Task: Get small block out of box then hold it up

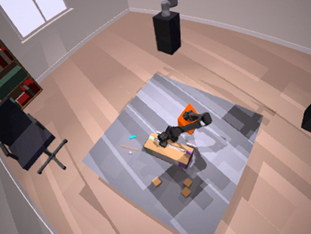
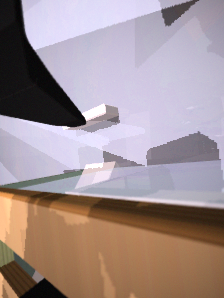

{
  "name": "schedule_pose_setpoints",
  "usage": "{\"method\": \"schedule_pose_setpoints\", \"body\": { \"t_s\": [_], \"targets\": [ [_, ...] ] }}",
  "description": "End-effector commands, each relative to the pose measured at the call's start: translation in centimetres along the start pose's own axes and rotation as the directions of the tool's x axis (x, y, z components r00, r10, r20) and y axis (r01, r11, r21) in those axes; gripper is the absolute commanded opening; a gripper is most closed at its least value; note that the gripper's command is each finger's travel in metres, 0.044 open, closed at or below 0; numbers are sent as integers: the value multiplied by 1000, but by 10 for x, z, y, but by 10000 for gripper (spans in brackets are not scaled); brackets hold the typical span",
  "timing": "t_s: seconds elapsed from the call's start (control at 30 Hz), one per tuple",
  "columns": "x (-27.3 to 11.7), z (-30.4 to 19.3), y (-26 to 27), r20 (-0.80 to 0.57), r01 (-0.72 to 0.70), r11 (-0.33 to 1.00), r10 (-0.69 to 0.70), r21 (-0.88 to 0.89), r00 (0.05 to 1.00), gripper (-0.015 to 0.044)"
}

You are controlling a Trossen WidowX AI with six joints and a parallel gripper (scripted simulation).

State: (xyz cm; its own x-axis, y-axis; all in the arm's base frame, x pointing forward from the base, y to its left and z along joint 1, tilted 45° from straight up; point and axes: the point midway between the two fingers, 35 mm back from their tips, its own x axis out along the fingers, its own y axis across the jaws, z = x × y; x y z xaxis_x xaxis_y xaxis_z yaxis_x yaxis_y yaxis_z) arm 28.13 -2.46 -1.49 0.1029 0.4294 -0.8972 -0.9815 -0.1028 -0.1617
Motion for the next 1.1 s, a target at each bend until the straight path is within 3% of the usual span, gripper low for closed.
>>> {"method": "schedule_pose_setpoints", "body": {
  "t_s": [0.0, 1.07],
  "targets": [
    [2, 4, 4, -15, -17, 1000, 17, 11, 1000, 400],
    [9, -19, 5, -16, -16, 1000, 16, 10, 1000, 400]
  ]
}}
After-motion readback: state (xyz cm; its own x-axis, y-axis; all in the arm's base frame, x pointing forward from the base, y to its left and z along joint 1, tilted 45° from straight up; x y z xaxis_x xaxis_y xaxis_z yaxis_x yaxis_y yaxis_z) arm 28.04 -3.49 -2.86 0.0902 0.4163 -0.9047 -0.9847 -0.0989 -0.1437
